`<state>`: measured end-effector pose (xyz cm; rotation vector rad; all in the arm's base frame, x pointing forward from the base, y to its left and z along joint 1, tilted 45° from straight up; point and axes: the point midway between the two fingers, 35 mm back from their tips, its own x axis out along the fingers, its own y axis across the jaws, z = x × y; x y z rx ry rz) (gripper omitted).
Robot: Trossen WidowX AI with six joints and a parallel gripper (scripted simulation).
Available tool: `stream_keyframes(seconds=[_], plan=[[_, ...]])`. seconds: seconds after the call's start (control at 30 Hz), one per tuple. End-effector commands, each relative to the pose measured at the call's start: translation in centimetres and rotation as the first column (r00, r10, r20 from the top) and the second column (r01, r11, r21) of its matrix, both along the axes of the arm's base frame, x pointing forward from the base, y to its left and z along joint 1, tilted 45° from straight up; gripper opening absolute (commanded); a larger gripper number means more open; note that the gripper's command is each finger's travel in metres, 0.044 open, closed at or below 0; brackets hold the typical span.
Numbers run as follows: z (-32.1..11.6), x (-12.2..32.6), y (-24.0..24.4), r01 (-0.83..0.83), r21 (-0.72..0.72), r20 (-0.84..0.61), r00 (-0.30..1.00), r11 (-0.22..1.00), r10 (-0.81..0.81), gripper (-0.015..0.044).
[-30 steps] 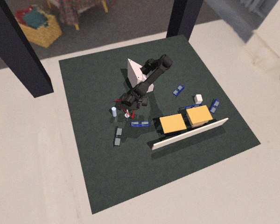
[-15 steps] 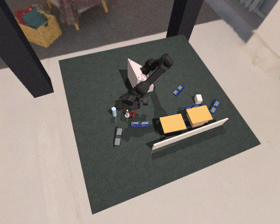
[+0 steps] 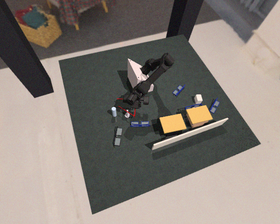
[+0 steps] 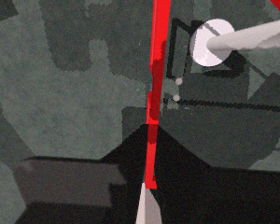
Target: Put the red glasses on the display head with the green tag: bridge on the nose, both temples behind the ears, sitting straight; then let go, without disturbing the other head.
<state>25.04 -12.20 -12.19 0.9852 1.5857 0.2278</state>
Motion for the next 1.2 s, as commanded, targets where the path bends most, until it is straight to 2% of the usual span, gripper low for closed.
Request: stream_keyframes(seconds=[0.0,1.17], plan=[[0.3,-0.1,0.2,0.004,0.002,0.002,1.0,1.0,-0.004,0.0],[1.2,-1.1,1.3,0.004,0.003,0.001,1.0,1.0,-0.004,0.0]])
